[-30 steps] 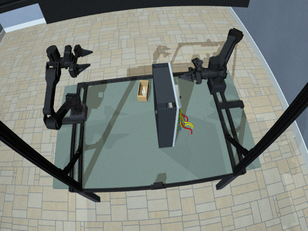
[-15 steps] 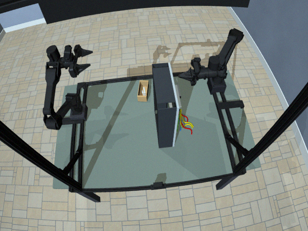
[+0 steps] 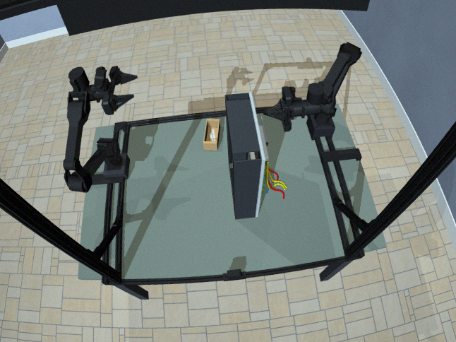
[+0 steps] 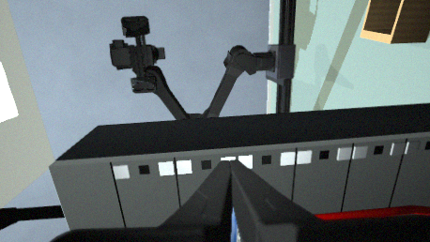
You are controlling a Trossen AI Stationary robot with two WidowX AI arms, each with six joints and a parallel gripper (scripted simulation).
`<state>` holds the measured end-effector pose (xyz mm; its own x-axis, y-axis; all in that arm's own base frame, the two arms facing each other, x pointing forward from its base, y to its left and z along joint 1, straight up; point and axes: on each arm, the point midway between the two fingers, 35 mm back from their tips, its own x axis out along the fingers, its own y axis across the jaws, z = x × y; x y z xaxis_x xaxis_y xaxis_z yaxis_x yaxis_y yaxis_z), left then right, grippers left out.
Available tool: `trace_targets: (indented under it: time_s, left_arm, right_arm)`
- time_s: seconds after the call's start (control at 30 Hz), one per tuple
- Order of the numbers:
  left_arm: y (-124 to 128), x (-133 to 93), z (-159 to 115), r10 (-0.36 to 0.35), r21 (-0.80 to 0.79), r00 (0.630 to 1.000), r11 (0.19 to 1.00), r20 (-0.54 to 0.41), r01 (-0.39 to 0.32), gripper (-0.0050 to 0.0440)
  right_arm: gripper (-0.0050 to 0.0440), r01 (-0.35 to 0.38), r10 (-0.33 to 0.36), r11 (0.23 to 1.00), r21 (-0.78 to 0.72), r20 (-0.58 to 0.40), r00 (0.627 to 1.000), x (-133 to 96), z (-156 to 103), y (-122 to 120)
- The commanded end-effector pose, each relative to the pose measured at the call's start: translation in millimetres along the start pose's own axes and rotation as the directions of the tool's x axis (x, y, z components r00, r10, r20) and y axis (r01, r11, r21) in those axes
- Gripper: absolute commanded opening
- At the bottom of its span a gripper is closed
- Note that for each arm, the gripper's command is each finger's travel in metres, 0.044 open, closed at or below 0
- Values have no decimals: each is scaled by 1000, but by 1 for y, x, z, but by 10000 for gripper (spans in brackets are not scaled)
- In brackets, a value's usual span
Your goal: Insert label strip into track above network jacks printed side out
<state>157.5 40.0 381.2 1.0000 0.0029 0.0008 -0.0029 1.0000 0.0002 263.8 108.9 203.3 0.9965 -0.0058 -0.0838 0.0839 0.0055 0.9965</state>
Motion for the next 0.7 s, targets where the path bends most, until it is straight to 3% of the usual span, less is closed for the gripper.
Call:
trace_targets:
  time_s: [0.0, 0.13, 0.67]
  left_arm:
    - [0, 0, 2, -3, 6, 1000, 1000, 0, 3, 440]
    - [0, 0, 2, -3, 6, 1000, 1000, 0, 3, 440]
    - [0, 0, 2, -3, 6, 1000, 1000, 0, 3, 440]
  right_arm:
    - [-50, -14, 14, 1000, 28, -2, 1000, 7, -2, 10]
    - [-50, -16, 16, 1000, 18, -2, 1000, 21, -2, 11]
    - [-50, -13, 13, 1000, 23, -2, 1000, 22, -21, 12]
